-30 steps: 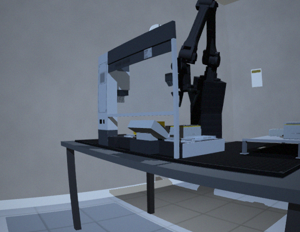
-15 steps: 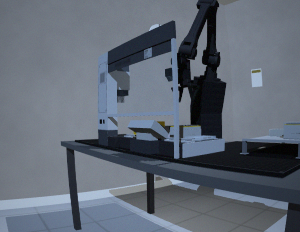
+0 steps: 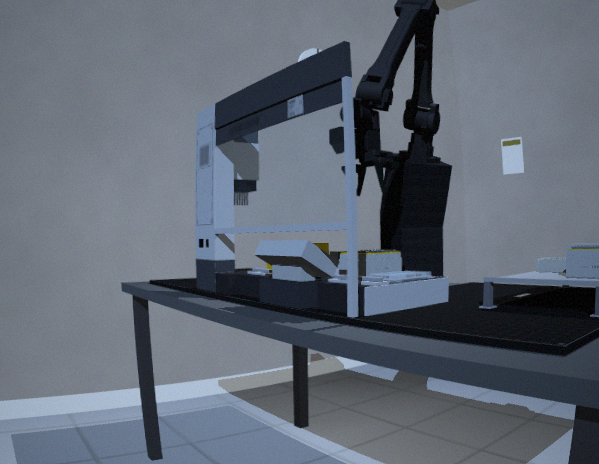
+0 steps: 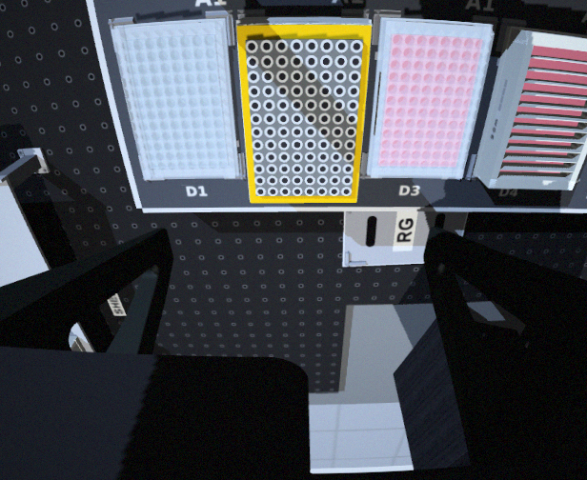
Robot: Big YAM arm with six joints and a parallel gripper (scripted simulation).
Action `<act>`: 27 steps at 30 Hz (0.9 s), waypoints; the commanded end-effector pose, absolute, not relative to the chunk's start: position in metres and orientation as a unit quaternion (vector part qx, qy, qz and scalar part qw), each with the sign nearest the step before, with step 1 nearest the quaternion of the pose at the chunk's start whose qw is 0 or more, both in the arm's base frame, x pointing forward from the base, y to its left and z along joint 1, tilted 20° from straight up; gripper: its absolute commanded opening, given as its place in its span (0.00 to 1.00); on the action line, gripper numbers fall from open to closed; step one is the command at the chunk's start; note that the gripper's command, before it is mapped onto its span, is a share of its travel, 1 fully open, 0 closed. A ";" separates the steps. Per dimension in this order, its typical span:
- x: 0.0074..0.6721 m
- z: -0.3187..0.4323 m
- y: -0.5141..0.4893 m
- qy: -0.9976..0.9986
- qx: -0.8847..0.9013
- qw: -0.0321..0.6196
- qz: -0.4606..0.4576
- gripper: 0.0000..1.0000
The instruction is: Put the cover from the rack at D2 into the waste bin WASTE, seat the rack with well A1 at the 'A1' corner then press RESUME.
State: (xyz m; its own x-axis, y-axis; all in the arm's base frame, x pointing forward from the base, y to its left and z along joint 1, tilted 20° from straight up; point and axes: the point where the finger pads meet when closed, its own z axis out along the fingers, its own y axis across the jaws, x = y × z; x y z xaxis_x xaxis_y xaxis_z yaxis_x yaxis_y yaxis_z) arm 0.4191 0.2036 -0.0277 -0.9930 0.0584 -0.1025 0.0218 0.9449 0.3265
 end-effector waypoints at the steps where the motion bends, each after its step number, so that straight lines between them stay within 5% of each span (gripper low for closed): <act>1: 0.425 -0.015 0.196 0.984 0.020 0.064 0.166 1.00; 27: 0.425 0.003 0.196 0.984 0.018 0.064 0.166 1.00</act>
